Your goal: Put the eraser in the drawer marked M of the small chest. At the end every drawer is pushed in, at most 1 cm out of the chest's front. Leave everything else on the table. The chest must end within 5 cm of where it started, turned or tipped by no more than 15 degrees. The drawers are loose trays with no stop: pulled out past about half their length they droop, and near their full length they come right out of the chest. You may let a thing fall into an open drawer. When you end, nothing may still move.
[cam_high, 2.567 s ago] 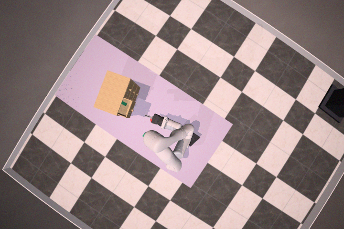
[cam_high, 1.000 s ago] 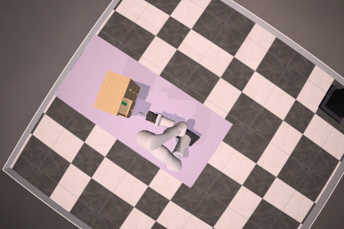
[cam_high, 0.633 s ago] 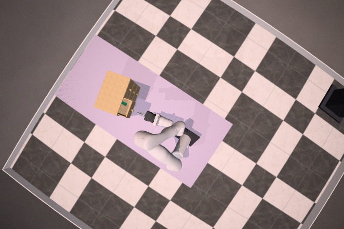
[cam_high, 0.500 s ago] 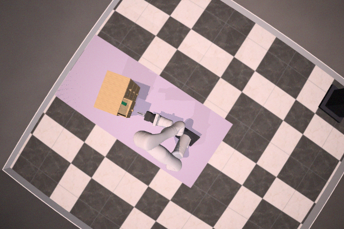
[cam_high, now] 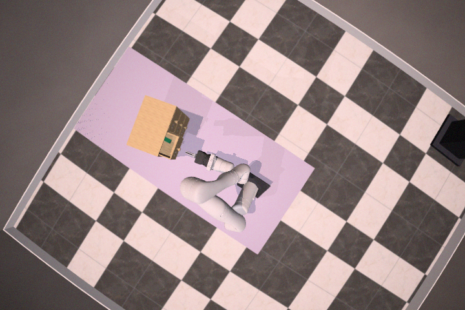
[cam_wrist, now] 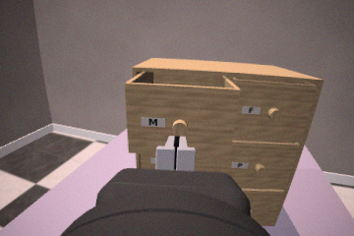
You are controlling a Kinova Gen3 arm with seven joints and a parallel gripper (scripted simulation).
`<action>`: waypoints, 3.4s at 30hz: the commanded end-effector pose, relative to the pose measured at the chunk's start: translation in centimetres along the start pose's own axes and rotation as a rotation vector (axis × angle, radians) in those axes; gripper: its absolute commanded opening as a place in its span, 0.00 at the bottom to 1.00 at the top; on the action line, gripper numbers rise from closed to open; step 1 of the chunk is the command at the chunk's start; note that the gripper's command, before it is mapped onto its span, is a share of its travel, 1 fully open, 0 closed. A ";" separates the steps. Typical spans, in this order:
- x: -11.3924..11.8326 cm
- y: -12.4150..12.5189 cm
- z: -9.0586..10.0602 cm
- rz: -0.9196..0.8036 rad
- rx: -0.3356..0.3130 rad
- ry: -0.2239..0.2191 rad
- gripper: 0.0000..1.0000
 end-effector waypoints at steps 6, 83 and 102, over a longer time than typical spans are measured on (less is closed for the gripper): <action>0.3 0.1 -0.2 0.002 -0.002 -0.003 0.00; 0.4 0.0 -0.4 0.002 -0.002 -0.002 0.00; 0.5 0.5 -1.6 0.002 -0.001 -0.004 0.00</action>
Point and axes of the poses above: the point where the finger pads meet when closed, its own z axis back along the fingers, its own x axis across the jaws, y = z × x, the point moved 7 cm from there along z, back along the fingers, and after that the axes turned 2 degrees about z, right-handed, at the moved point
